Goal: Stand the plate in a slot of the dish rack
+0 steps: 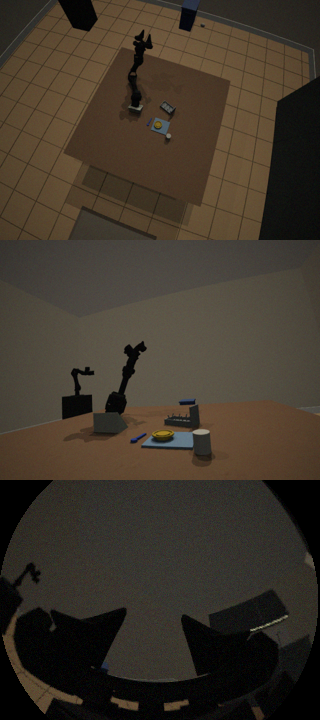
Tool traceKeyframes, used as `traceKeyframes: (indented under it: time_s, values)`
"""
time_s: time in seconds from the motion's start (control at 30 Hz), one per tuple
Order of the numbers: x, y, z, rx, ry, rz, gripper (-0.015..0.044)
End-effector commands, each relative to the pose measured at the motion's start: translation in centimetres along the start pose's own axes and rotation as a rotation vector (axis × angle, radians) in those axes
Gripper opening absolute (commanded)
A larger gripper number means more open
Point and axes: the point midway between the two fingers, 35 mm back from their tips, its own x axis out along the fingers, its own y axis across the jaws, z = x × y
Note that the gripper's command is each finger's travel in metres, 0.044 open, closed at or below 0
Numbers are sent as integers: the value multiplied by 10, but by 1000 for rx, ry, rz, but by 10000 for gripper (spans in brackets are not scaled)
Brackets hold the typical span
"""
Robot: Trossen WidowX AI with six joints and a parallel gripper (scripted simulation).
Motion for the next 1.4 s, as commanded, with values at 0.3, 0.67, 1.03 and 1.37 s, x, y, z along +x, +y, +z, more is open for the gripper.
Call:
traceKeyframes:
  time_s: [0.3,0.67,1.03,1.37]
  values:
    - [11,-68,28,-88,-50,-177,400]
    - [17,-160,60,-297,-53,-480,400]
    - [0,-254,84,-469,43,-795,400]
    - [-34,-333,99,-554,183,-1046,400]
